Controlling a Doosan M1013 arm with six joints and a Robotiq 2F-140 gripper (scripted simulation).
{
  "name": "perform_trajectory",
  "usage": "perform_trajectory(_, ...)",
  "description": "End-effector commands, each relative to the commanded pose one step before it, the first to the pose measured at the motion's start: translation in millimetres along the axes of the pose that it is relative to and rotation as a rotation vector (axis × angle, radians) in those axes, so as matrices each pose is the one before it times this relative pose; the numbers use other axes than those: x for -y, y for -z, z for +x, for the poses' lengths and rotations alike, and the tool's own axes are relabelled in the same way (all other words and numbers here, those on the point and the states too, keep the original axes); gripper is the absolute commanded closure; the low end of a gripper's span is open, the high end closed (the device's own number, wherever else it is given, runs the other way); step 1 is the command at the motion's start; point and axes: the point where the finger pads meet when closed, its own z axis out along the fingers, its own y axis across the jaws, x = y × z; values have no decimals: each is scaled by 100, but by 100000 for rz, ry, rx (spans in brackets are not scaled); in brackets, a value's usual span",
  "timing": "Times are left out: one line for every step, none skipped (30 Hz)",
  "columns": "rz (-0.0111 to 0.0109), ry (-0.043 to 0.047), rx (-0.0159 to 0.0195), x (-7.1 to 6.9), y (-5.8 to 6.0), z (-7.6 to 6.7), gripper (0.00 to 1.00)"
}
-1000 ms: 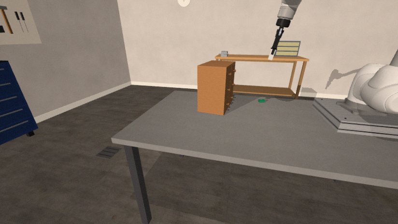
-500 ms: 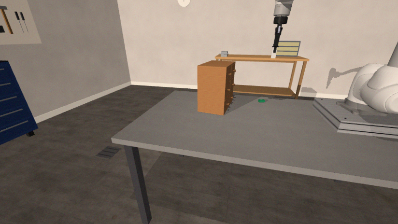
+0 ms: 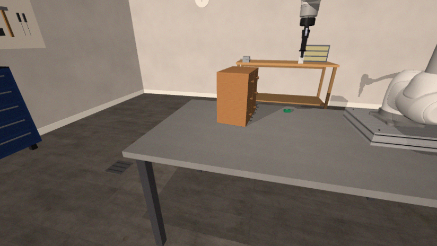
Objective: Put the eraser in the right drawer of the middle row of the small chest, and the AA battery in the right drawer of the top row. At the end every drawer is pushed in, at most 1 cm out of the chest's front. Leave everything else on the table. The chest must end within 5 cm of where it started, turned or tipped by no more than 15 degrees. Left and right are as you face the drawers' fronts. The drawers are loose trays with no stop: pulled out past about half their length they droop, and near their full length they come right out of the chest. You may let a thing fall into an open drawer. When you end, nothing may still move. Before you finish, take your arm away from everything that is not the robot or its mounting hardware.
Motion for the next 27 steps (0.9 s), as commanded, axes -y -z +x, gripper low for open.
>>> perform_trajectory(17,1,32,-1,9,-7,100)
perform_trajectory(0,0,0,0,0,0,100)
perform_trajectory(0,0,0,0,0,0,100)
perform_trajectory(0,0,0,0,0,0,100)
perform_trajectory(0,0,0,0,0,0,100)
perform_trajectory(0,0,0,0,0,0,100)
perform_trajectory(0,0,0,0,0,0,100)
perform_trajectory(0,0,0,0,0,0,100)
perform_trajectory(0,0,0,0,0,0,0)
perform_trajectory(0,0,0,0,0,0,0)
perform_trajectory(0,0,0,0,0,0,0)
perform_trajectory(0,0,0,0,0,0,0)
perform_trajectory(0,0,0,0,0,0,0)
perform_trajectory(0,0,0,0,0,0,0)
perform_trajectory(0,0,0,0,0,0,0)
perform_trajectory(0,0,0,0,0,0,0)
perform_trajectory(0,0,0,0,0,0,0)
perform_trajectory(0,0,0,0,0,0,0)
perform_trajectory(0,0,0,0,0,0,0)
perform_trajectory(0,0,0,0,0,0,0)
perform_trajectory(0,0,0,0,0,0,0)
perform_trajectory(0,0,0,0,0,0,0)
perform_trajectory(0,0,0,0,0,0,0)
perform_trajectory(0,0,0,0,0,0,0)
perform_trajectory(0,0,0,0,0,0,0)
perform_trajectory(0,0,0,0,0,0,0)
perform_trajectory(0,0,0,0,0,0,0)
